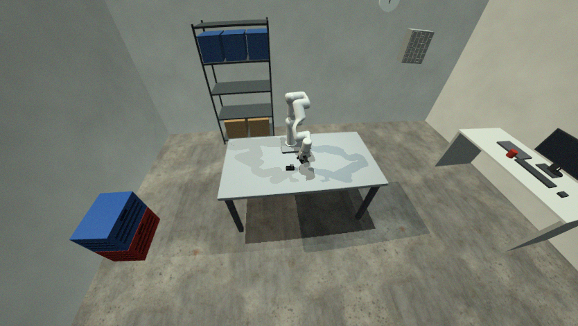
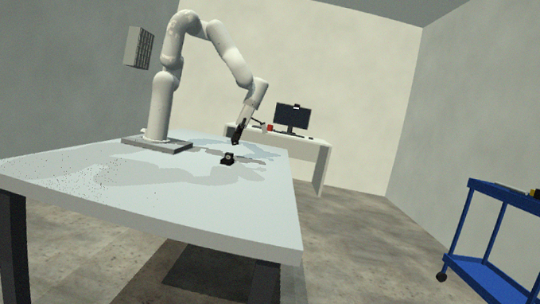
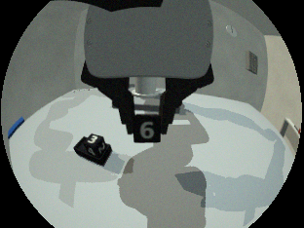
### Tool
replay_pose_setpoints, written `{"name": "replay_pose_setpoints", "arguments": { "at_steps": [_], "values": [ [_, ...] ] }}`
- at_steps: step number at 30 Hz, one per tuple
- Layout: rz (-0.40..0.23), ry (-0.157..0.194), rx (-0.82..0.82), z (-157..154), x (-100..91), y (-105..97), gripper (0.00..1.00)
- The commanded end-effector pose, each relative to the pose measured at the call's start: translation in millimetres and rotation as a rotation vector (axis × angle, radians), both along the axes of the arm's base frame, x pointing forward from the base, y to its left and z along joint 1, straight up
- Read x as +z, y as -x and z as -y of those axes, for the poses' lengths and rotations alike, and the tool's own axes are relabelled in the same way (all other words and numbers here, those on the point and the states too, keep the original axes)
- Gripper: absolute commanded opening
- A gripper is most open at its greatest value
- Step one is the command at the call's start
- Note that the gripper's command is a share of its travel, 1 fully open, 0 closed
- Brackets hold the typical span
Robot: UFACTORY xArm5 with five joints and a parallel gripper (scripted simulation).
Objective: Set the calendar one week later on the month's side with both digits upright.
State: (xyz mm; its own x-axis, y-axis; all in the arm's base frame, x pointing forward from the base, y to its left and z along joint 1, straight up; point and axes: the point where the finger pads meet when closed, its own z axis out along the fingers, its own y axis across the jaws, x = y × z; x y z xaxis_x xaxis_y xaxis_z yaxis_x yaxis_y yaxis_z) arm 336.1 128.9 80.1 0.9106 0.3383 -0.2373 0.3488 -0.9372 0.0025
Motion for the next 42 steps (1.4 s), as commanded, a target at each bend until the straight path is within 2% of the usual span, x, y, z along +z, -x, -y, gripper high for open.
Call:
{"name": "replay_pose_setpoints", "arguments": {
  "at_steps": [1,3,7,11,14,16,18,22,42],
  "values": [
    [-0.042,0.016,0.0,-0.7,0.6,-2.1,0.29],
    [-0.091,0.035,-0.001,-0.6,0.4,-2.6,0.29],
    [-0.116,0.044,-0.001,-0.7,0.3,-3.1,0.29],
    [-0.212,0.082,-0.001,-2.1,-0.6,-5.5,0.29],
    [-0.227,0.087,-0.001,-2.2,-0.7,-5.8,0.29],
    [-0.259,0.099,-0.001,-2.3,-1.1,-6.5,0.29],
    [-0.259,0.099,-0.001,-2.3,-1.1,-6.5,0.29],
    [-0.345,0.132,-0.001,-2.5,-2.0,-7.9,0.29],
    [-0.347,0.133,-0.001,-2.6,-2.9,-8.0,0.29]
  ]
}}
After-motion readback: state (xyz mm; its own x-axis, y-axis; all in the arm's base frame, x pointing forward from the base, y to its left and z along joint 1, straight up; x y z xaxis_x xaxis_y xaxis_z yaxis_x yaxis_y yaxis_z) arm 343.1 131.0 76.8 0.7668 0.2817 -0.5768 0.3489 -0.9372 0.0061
